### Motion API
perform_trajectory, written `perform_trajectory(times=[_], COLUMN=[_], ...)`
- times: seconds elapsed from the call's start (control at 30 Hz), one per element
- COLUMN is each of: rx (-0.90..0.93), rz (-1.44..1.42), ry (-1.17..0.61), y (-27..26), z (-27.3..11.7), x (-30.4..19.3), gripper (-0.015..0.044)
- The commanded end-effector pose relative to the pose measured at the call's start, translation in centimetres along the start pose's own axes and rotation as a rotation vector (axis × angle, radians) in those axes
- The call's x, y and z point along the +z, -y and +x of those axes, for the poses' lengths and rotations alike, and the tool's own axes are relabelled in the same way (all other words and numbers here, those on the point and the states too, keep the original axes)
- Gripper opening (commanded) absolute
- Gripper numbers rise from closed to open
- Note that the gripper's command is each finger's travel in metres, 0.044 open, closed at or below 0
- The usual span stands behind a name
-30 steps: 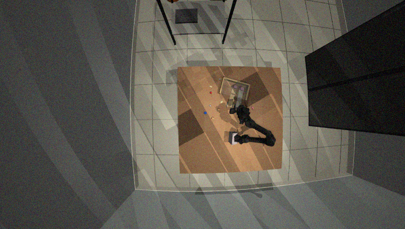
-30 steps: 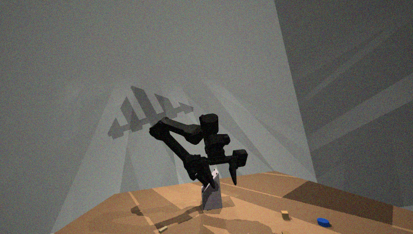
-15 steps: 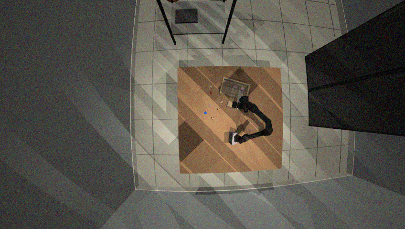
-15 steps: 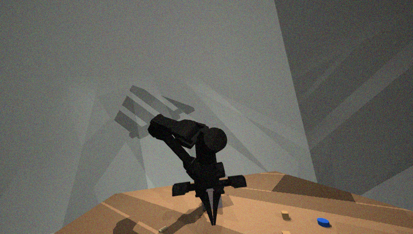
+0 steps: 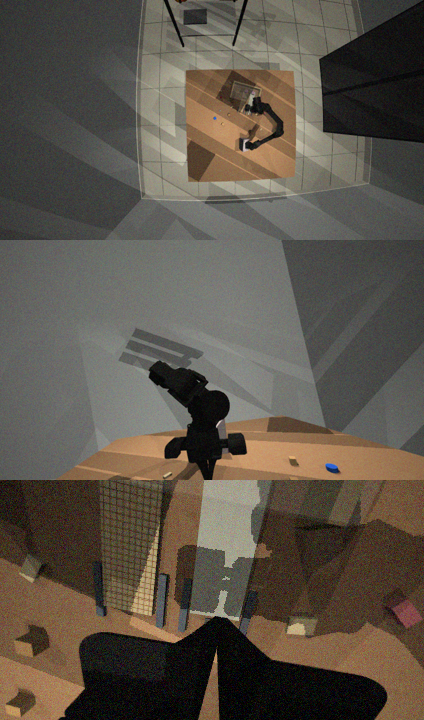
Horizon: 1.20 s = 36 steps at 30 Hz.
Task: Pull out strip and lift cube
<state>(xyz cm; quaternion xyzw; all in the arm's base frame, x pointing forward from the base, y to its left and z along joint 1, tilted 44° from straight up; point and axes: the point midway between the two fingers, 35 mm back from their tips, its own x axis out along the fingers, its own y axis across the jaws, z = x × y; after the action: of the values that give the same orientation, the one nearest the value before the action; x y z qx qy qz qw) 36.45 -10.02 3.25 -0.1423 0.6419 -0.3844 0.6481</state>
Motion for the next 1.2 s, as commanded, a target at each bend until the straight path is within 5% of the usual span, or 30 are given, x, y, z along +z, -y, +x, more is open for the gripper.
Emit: perform_trajectory(times=[0.0,1.17], rx=[0.002,-0.001], rz=[-0.001,0.000], ry=[-0.004,-0.003], y=[0.0,-0.3], z=[0.6,6.4], x=[0.0,-0.1], gripper=[0.0000,0.0000])
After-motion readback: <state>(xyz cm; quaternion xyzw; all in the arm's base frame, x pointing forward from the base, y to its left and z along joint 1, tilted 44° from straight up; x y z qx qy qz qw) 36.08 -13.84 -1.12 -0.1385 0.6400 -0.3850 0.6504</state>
